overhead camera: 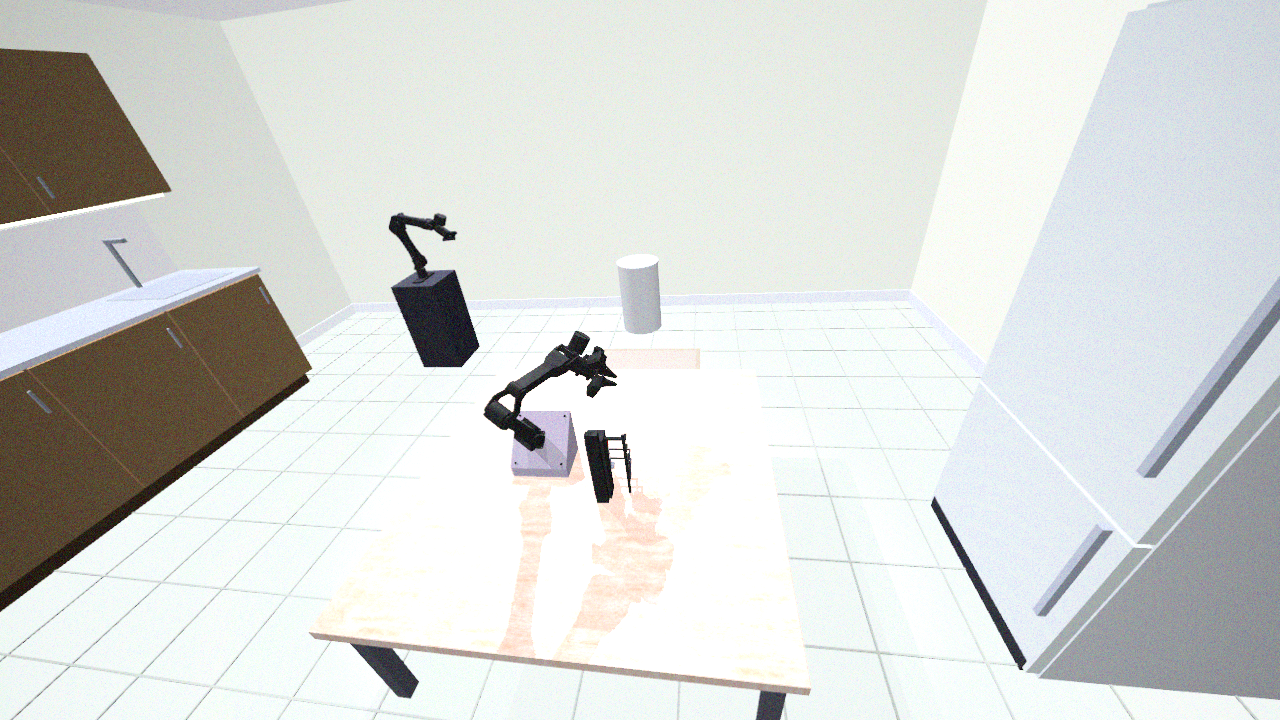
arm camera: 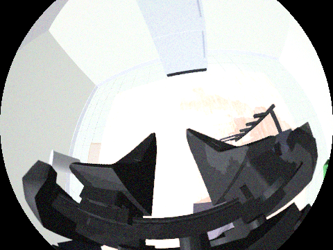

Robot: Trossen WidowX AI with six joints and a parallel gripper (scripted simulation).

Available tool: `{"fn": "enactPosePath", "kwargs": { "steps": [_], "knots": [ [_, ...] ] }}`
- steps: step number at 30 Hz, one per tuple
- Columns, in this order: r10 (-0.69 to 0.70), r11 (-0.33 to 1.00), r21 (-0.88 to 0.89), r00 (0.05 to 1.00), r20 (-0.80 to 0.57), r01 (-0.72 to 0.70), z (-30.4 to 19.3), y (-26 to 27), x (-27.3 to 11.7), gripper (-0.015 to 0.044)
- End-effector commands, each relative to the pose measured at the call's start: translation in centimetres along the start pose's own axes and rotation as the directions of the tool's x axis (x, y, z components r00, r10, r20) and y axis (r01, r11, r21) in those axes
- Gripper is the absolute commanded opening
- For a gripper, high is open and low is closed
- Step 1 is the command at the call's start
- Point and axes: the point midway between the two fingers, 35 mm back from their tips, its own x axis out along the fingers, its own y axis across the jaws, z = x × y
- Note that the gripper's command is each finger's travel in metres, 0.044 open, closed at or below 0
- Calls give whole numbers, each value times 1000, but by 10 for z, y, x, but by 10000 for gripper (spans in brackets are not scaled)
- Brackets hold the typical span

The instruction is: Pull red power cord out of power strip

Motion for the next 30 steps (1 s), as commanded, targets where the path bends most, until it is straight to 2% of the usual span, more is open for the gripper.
{"fn": "enactPosePath", "kwargs": {
  "steps": [1, 7, 10, 14, 30],
  "knots": [
    [-122, 759, -636, 928, -353, -142, -45, -48, 42, 160],
    [-185, 470, -777, 814, -551, -419, -72, -80, 52, 160],
    [-211, 308, -758, 735, -644, -575, -86, -96, 53, 160],
    [-236, 96, -648, 615, -752, -755, -102, -117, 50, 160],
    [-238, 72, -630, 600, -764, -773, -104, -119, 50, 160]
  ]
}}
